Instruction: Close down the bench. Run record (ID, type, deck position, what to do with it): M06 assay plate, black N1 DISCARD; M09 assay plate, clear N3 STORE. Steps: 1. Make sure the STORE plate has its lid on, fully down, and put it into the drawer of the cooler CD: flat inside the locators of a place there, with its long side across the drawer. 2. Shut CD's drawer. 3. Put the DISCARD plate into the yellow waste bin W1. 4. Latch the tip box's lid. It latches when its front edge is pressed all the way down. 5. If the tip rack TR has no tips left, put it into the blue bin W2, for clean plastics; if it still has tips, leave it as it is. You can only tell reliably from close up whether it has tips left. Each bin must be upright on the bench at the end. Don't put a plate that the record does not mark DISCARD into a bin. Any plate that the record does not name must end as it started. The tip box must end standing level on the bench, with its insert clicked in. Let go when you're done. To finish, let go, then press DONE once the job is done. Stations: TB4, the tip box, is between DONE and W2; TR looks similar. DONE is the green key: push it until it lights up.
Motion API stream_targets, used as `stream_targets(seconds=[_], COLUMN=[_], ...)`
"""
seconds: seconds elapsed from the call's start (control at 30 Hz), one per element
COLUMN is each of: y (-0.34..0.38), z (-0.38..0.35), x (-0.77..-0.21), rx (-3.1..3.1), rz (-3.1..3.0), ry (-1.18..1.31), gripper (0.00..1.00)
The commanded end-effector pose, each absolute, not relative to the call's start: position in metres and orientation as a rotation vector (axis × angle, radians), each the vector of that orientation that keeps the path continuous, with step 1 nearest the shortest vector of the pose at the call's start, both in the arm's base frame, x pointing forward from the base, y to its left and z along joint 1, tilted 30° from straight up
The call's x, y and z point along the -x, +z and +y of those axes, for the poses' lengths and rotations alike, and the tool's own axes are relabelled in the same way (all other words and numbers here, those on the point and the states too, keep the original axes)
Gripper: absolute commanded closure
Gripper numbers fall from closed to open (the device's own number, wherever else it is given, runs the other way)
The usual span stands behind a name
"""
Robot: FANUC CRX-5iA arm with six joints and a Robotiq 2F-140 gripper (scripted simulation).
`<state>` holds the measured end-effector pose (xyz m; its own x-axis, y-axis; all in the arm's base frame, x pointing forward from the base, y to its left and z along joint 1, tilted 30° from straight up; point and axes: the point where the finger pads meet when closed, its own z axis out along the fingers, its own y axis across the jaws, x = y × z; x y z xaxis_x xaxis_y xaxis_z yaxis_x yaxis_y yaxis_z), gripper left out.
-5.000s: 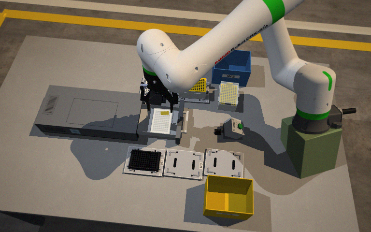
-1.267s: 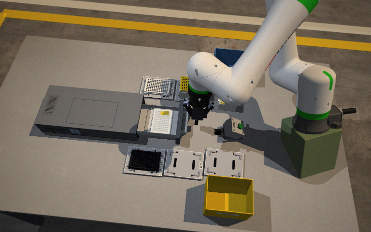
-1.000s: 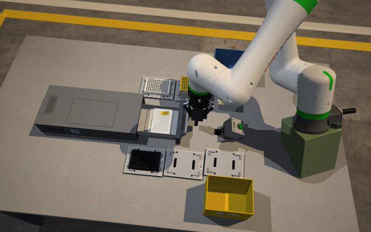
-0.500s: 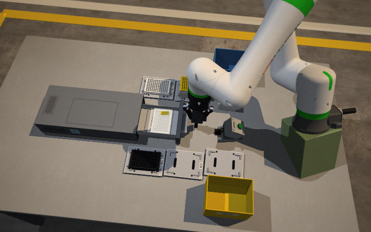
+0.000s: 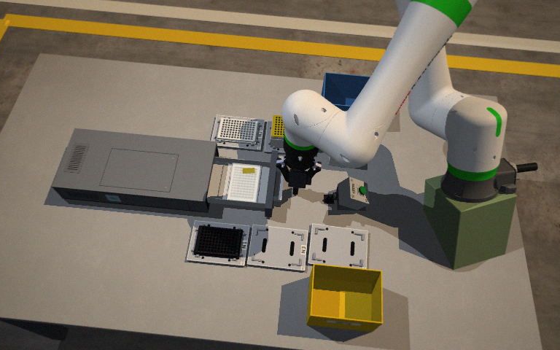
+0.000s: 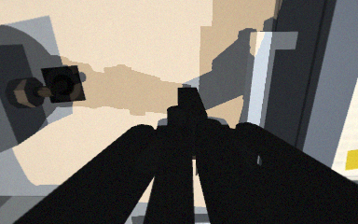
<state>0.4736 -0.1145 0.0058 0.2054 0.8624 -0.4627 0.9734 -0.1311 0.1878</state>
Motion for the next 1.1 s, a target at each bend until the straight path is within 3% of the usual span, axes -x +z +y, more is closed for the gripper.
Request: stream_targets(seconds=[0.0, 1.07], y=[0.006, 0.014], z=[-0.114, -0.119], x=[-0.475, -0.512], rx=[-2.043, -2.043], rz=[1.703, 1.703], ry=[-0.334, -0.334], gripper=[0.9, 0.9])
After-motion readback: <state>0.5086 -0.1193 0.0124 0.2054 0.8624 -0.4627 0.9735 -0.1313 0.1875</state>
